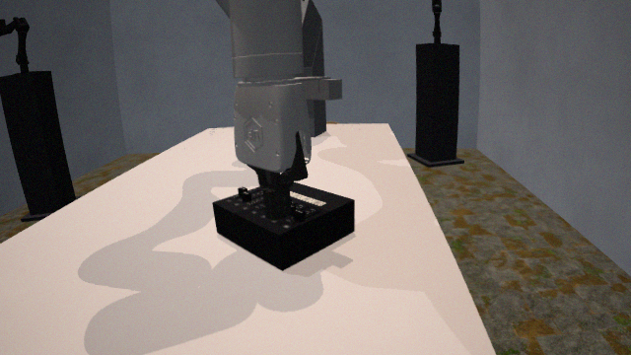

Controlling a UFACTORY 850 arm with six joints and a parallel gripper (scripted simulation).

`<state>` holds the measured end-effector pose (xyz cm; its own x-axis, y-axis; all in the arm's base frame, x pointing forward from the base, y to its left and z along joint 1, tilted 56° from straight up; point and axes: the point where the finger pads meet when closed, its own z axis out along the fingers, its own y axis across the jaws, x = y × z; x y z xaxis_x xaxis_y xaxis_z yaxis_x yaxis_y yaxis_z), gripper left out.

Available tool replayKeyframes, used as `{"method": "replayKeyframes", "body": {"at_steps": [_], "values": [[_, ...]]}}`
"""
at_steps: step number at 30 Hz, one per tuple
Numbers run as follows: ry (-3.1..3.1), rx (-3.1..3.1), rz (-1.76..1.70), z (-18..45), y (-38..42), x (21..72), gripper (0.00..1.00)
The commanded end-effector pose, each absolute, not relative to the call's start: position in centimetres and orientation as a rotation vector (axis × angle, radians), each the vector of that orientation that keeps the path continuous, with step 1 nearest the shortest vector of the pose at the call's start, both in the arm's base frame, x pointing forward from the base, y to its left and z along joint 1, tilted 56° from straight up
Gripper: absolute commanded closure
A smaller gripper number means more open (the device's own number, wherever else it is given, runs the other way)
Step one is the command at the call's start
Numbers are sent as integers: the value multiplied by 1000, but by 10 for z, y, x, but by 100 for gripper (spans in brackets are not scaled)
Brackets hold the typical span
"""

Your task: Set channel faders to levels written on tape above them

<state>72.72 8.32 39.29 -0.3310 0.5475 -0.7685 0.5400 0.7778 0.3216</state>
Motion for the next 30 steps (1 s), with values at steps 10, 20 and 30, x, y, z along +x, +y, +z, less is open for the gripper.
{"method": "replayKeyframes", "body": {"at_steps": [10,20,30], "values": [[1996,815,11,388,88,725,100],[1996,815,11,385,90,724,100],[1996,815,11,384,91,723,100]]}}
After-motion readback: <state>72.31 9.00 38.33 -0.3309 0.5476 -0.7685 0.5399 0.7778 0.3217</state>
